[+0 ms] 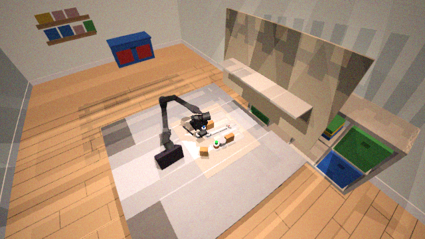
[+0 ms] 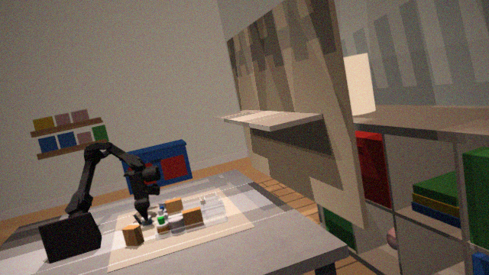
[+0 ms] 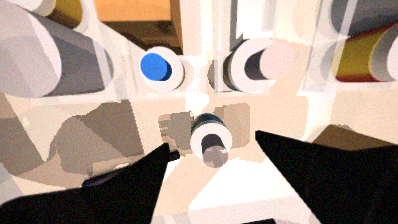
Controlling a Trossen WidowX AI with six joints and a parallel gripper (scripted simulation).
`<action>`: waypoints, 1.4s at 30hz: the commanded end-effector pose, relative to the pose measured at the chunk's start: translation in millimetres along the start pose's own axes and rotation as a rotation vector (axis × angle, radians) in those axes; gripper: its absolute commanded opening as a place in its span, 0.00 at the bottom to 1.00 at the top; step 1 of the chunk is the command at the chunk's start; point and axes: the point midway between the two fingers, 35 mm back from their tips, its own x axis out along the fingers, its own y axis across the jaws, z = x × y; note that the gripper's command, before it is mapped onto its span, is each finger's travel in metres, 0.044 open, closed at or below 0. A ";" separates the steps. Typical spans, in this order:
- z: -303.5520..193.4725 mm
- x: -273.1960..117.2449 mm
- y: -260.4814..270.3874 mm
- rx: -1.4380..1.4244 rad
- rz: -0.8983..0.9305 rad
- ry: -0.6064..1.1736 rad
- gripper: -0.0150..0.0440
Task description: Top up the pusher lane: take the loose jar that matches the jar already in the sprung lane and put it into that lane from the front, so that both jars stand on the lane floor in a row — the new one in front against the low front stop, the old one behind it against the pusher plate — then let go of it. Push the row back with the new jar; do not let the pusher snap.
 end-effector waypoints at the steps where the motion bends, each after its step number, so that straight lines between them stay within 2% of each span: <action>1: -2.2 10.2 0.6 0.008 0.006 0.009 1.00; 6: -2.5 15.5 0.8 0.008 0.007 0.009 1.00; 16: -2.5 15.5 0.8 0.008 0.007 0.009 0.56; 22: -2.5 15.5 0.8 0.008 0.007 0.009 0.49; 27: -1.2 3.7 -3.8 0.013 -0.003 0.006 0.26; 42: 8.7 -67.6 -3.6 0.013 -0.006 0.008 0.25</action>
